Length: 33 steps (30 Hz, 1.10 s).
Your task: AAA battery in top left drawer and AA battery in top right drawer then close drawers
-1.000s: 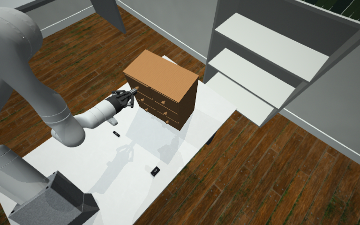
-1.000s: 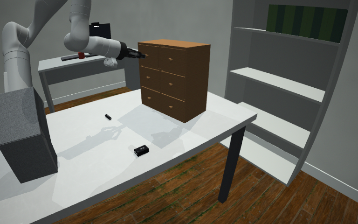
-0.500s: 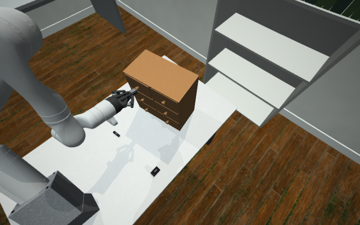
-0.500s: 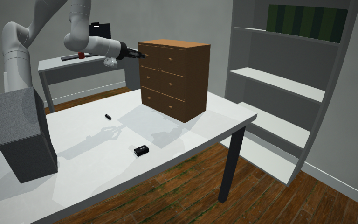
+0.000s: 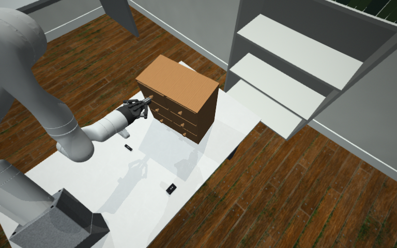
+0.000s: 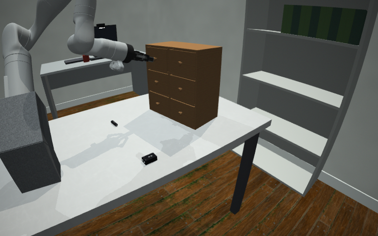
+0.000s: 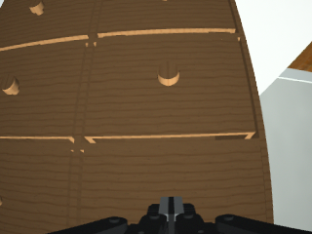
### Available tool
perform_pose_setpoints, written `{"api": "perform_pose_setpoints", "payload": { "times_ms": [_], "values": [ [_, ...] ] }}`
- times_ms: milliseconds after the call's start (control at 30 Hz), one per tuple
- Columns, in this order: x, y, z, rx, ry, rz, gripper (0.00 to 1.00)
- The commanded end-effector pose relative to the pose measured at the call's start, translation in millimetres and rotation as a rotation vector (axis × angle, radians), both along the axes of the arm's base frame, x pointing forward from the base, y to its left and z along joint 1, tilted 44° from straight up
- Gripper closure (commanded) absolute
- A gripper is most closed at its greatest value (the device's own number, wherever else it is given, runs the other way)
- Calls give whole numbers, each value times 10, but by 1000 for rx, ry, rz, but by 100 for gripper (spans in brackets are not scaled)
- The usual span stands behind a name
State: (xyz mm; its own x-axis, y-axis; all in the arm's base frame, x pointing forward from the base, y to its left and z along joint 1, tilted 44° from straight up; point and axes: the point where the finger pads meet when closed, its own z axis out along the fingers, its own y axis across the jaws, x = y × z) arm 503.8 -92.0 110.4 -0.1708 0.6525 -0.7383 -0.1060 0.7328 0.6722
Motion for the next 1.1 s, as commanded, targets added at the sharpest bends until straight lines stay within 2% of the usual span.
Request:
{"api": "perform_pose_setpoints", "payload": {
  "times_ms": [0, 533, 633, 700, 933, 1067],
  "values": [
    [2, -9, 8, -1, -2, -2, 100],
    [-18, -8, 4, -1, -2, -2, 100],
    [-111, -4, -16, -1, -2, -2, 100],
    [-111, -4, -16, -1, -2, -2, 100],
    [-427, 10, -81, -1, -2, -2, 100],
    [-487, 13, -93, -1, -2, -2, 100]
  ]
}}
